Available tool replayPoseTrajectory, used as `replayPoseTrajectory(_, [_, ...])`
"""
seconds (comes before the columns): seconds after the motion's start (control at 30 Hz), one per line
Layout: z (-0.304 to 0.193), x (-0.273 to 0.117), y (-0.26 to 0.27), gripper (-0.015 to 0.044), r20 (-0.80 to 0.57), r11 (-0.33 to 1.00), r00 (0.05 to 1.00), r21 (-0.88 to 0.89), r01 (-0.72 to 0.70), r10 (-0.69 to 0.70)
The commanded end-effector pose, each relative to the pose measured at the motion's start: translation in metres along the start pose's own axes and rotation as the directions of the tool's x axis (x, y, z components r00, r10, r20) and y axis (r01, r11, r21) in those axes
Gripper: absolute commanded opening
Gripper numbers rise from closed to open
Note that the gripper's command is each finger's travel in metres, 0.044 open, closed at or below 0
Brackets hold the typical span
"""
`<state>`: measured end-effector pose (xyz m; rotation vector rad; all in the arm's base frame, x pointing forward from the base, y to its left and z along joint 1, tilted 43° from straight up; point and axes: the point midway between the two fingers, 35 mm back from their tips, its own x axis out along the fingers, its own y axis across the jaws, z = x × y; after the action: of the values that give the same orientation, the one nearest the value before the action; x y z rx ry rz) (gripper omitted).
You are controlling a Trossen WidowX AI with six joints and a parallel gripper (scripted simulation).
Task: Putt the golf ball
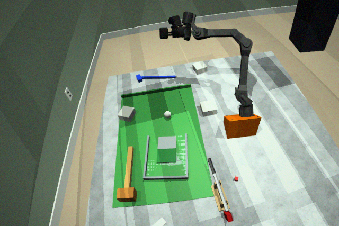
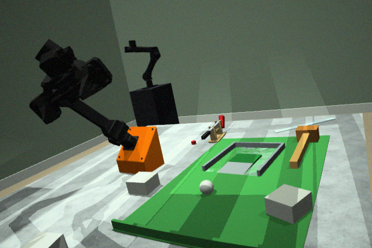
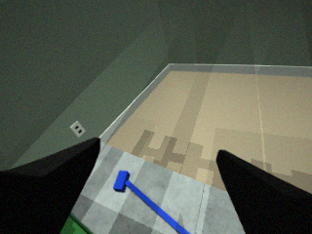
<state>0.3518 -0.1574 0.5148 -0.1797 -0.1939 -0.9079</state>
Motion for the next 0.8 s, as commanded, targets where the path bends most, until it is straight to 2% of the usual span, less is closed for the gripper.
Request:
replayPoseTrajectory(0.0, [-0.048,-0.002,0.059,0.0440,-0.111,0.980,0.985,-0.131,-0.149,0.134])
replayPoseTrajectory(0.2, [-0.114,-0.024,0.138,0.0440,-0.271,0.886,0.915,-0.279,-0.371,0.298])
replayPoseTrajectory(0.4, [-0.175,-0.073,0.207,0.0440,-0.409,0.734,0.797,-0.344,-0.586,0.444])
replayPoseTrajectory(0.57, [-0.228,-0.122,0.250,0.0440,-0.534,0.556,0.673,-0.392,-0.733,0.511])
replayPoseTrajectory(0.77, [-0.297,-0.191,0.280,0.0440,-0.693,0.286,0.506,-0.418,-0.862,0.513])
